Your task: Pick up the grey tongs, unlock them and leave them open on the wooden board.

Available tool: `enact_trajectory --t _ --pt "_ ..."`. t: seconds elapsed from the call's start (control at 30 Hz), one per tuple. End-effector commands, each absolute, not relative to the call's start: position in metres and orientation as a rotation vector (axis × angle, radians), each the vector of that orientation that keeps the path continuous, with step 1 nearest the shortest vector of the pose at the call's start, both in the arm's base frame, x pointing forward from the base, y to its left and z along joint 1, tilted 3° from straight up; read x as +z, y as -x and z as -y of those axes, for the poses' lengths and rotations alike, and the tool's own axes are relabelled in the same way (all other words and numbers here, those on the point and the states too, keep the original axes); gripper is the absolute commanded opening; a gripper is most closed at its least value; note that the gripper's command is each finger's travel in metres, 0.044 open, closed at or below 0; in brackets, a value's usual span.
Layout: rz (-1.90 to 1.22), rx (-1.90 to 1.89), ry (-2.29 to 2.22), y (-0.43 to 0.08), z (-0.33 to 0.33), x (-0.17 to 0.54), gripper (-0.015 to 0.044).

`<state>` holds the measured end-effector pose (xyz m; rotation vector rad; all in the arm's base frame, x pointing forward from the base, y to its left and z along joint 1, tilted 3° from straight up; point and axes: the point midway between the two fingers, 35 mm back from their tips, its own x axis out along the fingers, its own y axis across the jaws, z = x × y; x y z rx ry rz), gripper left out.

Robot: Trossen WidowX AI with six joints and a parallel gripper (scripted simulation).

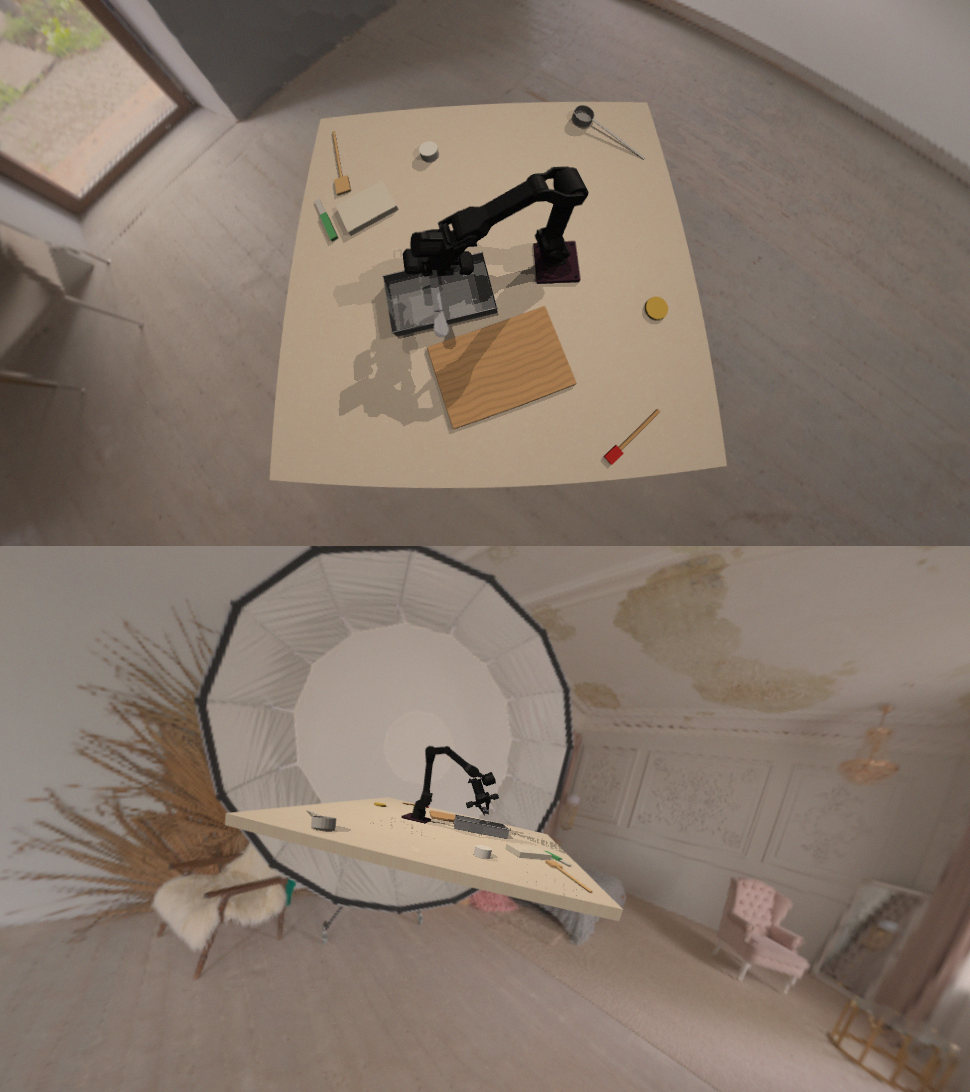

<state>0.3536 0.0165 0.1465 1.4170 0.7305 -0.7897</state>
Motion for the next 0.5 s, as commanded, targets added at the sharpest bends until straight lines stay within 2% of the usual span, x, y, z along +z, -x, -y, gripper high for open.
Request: enact_trajectory --t 0.0,0.47 --pt "-0.729 -0.791 -1.419 -0.3527 -0.0166 0.1507 -0.0150" --pt "-0.857 -0.861 -1.315 -0.3537 -0.0146 0.1480 -0.0150"
